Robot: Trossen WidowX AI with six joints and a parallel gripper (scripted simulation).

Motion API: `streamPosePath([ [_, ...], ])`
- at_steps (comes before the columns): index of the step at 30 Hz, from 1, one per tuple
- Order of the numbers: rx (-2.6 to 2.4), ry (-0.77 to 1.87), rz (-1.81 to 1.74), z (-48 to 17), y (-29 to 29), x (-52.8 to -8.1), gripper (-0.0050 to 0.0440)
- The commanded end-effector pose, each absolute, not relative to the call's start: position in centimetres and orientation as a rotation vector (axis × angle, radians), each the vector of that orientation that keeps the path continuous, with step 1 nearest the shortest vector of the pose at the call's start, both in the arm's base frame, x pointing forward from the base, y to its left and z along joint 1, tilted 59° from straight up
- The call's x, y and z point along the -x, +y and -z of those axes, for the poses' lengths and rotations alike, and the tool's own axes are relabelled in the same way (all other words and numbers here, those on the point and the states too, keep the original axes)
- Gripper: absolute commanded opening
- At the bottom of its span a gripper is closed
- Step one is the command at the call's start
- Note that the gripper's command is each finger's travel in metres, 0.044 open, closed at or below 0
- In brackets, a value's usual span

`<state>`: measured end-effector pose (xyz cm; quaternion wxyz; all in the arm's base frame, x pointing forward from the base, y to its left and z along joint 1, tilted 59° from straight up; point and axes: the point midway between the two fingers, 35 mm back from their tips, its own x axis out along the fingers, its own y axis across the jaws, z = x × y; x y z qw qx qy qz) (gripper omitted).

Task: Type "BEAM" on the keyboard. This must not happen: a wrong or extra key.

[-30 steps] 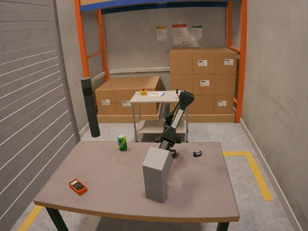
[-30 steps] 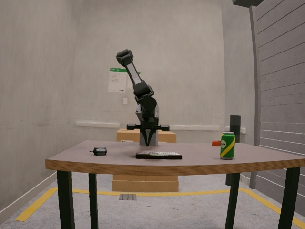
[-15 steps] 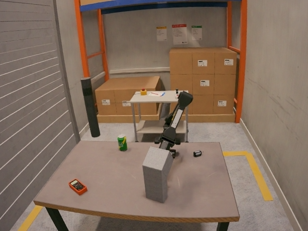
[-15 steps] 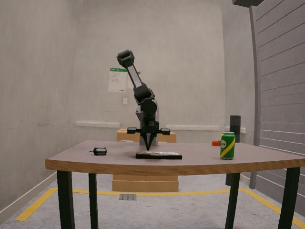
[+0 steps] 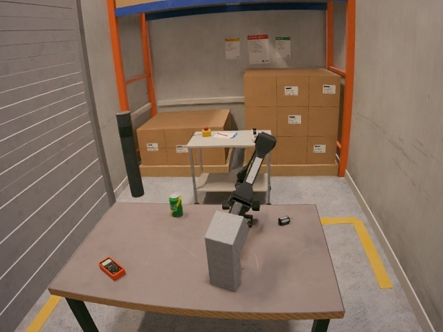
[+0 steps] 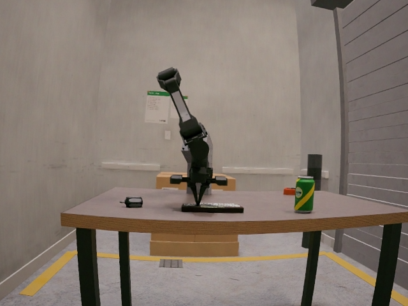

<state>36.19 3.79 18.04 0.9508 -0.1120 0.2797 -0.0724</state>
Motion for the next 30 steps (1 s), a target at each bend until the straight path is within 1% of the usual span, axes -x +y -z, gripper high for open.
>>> streamPosePath([
  [1, 0.225, 0.555, 0.147, -18.53, 3.8, -36.41, -0.005],
  [30, 0.221, 0.547, 0.148, -18.78, 3.71, -36.43, -0.005],
])
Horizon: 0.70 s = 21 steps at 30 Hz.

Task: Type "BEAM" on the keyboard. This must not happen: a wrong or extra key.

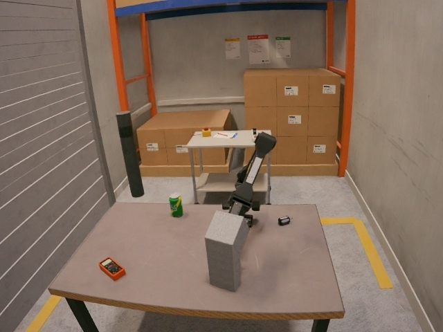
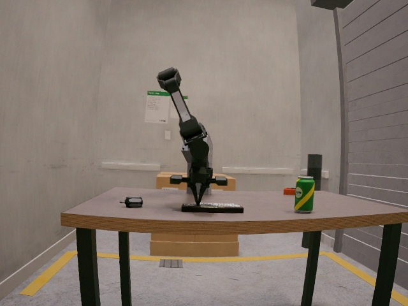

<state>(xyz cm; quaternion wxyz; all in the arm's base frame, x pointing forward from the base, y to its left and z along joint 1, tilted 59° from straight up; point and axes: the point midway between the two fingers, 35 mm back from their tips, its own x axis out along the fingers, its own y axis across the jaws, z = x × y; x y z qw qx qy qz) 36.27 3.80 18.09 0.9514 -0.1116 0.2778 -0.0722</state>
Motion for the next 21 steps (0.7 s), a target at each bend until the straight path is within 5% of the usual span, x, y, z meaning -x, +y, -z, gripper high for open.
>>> streamPosePath([
  [1, 0.221, 0.547, 0.148, -18.8, 3.7, -36.4, -0.005],
  [21, 0.217, 0.55, 0.15, -20.2, 4.6, -33.5, -0.005],
])
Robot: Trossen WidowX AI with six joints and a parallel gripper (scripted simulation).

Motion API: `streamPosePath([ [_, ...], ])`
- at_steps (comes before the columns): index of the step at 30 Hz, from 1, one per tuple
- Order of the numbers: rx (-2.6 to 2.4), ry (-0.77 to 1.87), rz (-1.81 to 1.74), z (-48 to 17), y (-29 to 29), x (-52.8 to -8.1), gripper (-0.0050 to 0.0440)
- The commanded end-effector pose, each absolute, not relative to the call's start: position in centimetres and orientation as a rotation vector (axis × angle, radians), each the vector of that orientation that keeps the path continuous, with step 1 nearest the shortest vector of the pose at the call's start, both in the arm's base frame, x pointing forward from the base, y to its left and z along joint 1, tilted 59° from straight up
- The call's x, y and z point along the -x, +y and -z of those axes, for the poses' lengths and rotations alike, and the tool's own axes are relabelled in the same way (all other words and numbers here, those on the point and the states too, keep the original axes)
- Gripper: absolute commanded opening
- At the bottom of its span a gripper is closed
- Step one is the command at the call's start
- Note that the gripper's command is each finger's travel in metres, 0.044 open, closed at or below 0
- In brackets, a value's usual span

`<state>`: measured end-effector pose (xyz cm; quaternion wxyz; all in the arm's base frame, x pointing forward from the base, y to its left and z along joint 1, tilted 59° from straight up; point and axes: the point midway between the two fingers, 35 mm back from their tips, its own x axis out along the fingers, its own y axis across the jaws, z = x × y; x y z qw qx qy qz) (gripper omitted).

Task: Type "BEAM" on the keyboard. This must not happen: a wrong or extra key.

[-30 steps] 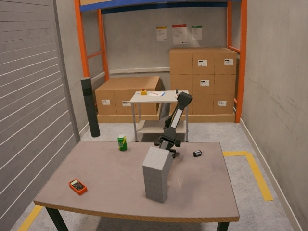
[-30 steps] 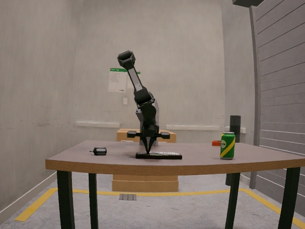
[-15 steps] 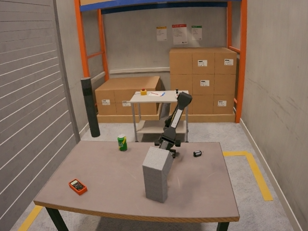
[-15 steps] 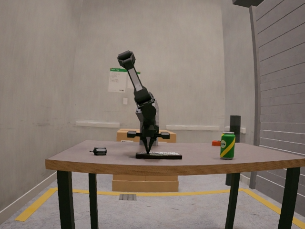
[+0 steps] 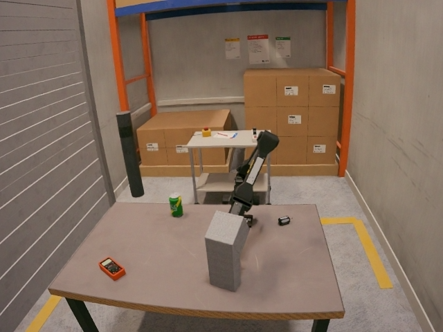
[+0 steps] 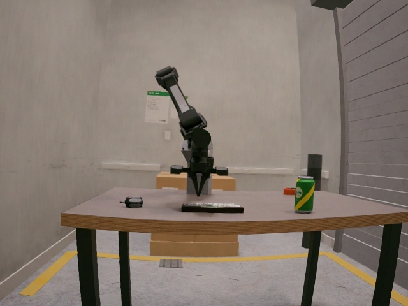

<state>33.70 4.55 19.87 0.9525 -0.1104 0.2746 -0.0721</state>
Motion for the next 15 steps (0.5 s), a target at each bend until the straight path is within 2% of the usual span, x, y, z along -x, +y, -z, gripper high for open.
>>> streamPosePath([
  [1, 0.219, 0.554, 0.149, -19.7, 4.9, -33.5, -0.005],
  [8, 0.223, 0.567, 0.149, -14.0, 11.0, -32.3, -0.005],
  [15, 0.223, 0.56, 0.148, -13.5, 11.9, -31.9, -0.005],
])
